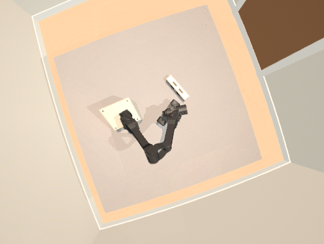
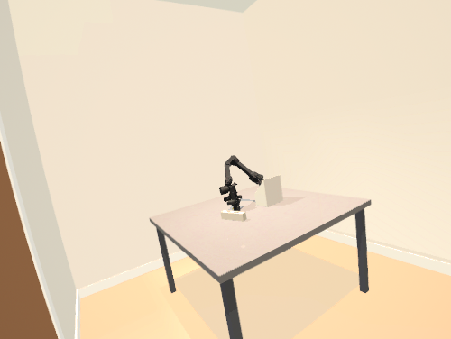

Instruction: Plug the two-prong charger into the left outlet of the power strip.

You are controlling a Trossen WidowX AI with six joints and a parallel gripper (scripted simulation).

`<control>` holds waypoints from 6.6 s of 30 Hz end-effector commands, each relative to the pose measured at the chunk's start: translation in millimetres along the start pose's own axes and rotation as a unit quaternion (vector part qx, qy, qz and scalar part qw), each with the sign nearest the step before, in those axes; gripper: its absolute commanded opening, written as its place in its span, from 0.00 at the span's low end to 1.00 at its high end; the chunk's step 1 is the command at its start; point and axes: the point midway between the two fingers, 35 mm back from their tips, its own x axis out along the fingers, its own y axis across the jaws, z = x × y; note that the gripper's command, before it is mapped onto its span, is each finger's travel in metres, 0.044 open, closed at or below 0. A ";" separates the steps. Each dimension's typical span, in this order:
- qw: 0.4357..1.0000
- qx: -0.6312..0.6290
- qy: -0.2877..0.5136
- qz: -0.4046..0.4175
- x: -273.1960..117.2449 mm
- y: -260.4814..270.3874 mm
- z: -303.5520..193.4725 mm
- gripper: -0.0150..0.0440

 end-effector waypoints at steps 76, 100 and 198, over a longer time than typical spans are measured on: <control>0.907 -0.420 0.001 -0.024 -23.6 52.9 -71.5 0.25; 0.801 -0.597 0.003 -0.037 -5.0 71.7 -103.5 0.25; 0.777 -0.628 0.003 -0.039 -3.0 128.4 -97.3 0.25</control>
